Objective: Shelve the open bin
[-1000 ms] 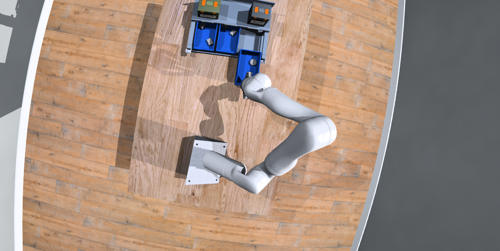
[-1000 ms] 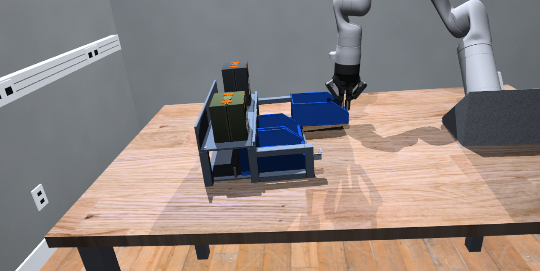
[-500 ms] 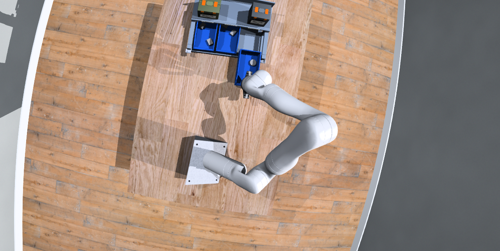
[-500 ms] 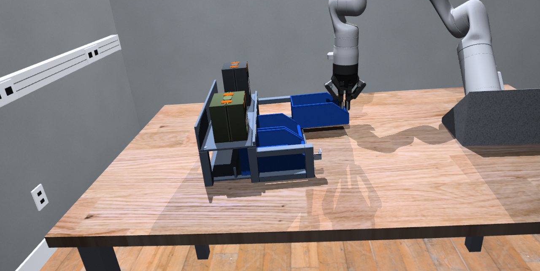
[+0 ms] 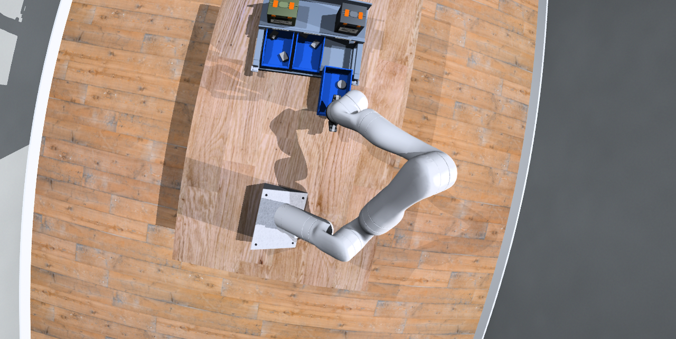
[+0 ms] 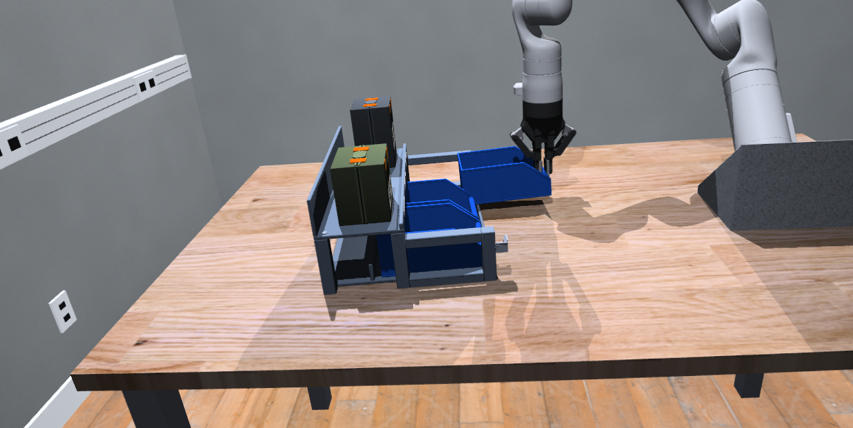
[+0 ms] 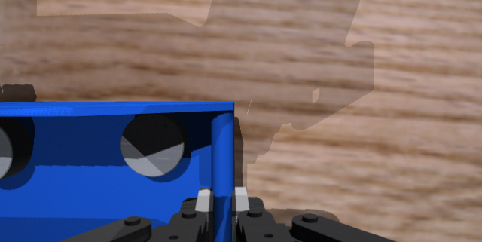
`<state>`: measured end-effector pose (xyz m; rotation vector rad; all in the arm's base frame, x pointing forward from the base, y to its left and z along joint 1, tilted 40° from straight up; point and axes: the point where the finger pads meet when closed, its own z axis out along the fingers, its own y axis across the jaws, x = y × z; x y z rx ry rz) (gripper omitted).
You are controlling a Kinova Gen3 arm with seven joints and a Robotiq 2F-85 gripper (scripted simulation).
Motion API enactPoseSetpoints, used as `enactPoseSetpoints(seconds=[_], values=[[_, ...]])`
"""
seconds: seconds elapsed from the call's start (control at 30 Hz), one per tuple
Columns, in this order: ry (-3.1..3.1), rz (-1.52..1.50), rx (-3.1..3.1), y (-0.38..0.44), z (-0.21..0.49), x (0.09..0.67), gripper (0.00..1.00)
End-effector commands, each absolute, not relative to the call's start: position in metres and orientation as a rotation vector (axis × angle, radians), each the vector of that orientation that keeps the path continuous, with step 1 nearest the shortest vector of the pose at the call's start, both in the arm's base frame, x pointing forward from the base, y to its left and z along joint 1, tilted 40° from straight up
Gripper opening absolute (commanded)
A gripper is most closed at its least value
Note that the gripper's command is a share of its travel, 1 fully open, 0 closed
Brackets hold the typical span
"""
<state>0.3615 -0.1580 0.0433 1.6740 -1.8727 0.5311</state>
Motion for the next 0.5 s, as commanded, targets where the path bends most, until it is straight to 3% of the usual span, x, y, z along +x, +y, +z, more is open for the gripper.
enactPoseSetpoints(seconds=[0.0,0.47], values=[[-1.873,0.534,1.677,-0.1578,0.0434,0.3674,0.10],[-1.873,0.534,1.677,-0.1583,0.0431,0.3714,0.10]])
